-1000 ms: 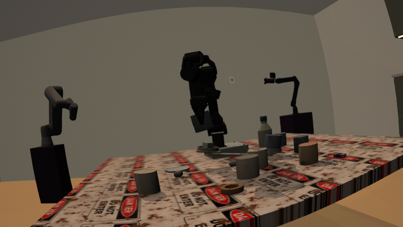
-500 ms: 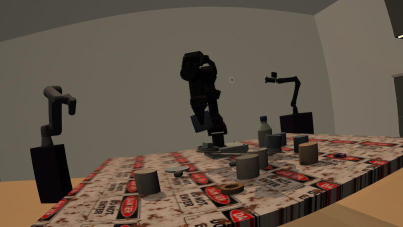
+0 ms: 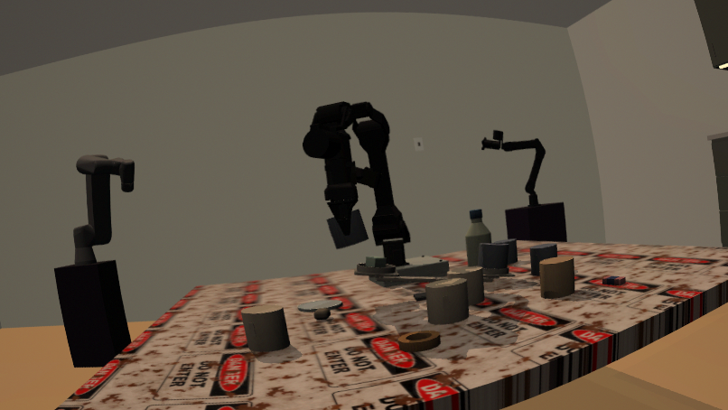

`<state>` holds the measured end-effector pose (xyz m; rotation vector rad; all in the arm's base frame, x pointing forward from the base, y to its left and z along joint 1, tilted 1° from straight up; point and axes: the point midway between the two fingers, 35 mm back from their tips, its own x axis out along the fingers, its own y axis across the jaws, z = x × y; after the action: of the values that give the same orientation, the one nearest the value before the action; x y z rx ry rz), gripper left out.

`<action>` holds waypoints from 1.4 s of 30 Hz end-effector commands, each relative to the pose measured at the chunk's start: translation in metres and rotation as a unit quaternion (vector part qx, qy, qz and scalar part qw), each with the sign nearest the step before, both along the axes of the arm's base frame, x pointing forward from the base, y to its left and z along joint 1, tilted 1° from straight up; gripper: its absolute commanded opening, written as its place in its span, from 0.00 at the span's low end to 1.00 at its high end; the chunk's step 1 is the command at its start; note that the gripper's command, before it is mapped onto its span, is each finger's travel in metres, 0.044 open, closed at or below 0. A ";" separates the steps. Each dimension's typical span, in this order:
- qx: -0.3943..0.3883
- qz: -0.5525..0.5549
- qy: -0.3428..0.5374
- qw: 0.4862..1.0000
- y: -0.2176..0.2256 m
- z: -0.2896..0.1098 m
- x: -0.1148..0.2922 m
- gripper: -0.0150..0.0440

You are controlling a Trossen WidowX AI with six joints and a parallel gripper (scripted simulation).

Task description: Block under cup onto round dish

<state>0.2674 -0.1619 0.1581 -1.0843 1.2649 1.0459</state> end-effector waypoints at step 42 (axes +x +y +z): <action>-0.006 0.005 0.004 1.000 -0.106 -0.066 -0.111 0.25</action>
<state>0.1646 -0.2643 0.0968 -1.0961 1.2769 1.0447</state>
